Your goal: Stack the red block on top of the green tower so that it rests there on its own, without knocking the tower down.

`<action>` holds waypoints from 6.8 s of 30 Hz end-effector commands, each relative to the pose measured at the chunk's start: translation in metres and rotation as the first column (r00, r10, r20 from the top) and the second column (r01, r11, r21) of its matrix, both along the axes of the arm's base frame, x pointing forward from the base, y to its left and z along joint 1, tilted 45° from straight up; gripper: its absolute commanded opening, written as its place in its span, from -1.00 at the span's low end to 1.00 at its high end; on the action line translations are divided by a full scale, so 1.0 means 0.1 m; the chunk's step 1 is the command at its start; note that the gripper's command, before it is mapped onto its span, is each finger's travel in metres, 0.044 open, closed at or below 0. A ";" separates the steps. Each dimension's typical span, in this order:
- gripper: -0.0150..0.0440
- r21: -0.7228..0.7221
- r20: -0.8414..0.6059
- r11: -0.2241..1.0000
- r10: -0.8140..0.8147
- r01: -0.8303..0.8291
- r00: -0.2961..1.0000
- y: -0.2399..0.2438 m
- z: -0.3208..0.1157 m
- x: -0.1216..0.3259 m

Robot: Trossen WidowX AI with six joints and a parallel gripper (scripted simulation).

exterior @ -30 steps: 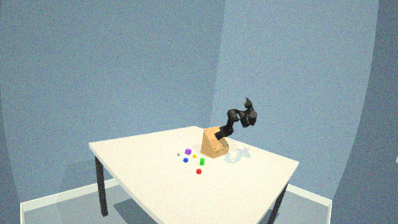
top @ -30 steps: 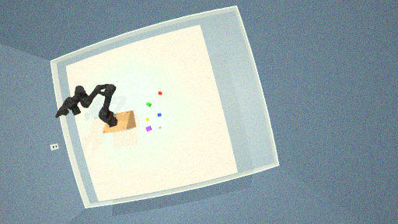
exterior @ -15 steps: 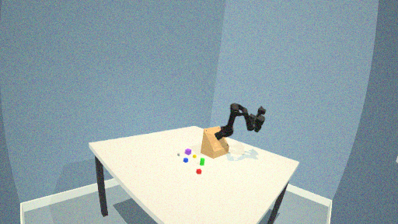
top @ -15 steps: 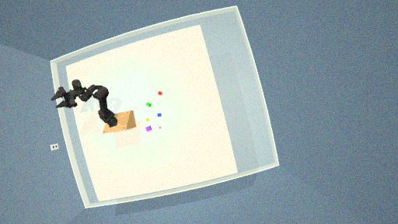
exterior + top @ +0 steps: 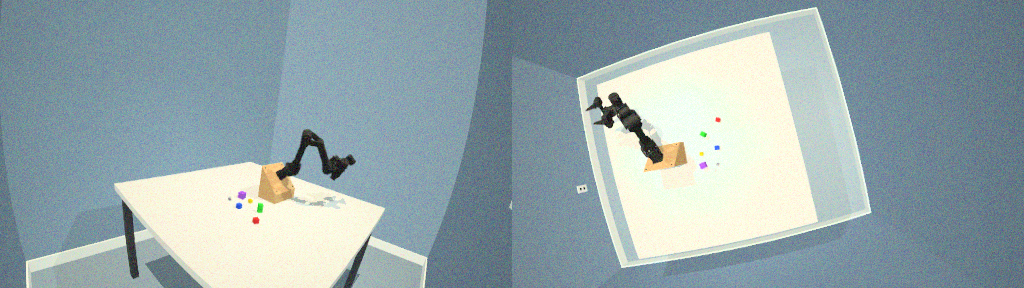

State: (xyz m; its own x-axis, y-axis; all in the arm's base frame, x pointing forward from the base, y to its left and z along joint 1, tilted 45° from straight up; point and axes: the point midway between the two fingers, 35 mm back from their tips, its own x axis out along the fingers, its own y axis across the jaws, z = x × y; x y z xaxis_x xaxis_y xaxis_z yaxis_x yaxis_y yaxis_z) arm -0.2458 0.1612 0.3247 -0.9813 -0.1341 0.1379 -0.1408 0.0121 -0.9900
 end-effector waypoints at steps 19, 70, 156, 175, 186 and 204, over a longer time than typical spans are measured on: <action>1.00 -0.646 0.170 0.576 -0.531 0.501 0.830 1.70 -0.13 1.26; 1.00 -0.409 0.526 -0.293 -0.850 -0.864 0.040 0.81 -1.44 5.95; 0.20 0.332 0.564 0.324 -0.821 -0.886 -0.088 -0.33 -2.66 6.56; -0.49 0.332 0.566 0.324 -0.820 -0.886 -0.088 -0.55 -2.45 6.52; -0.49 0.332 0.568 0.325 -0.819 -0.886 -0.088 -0.94 -2.05 6.44; -0.49 0.332 0.570 0.326 -0.817 -0.885 -0.087 -1.23 -1.90 6.30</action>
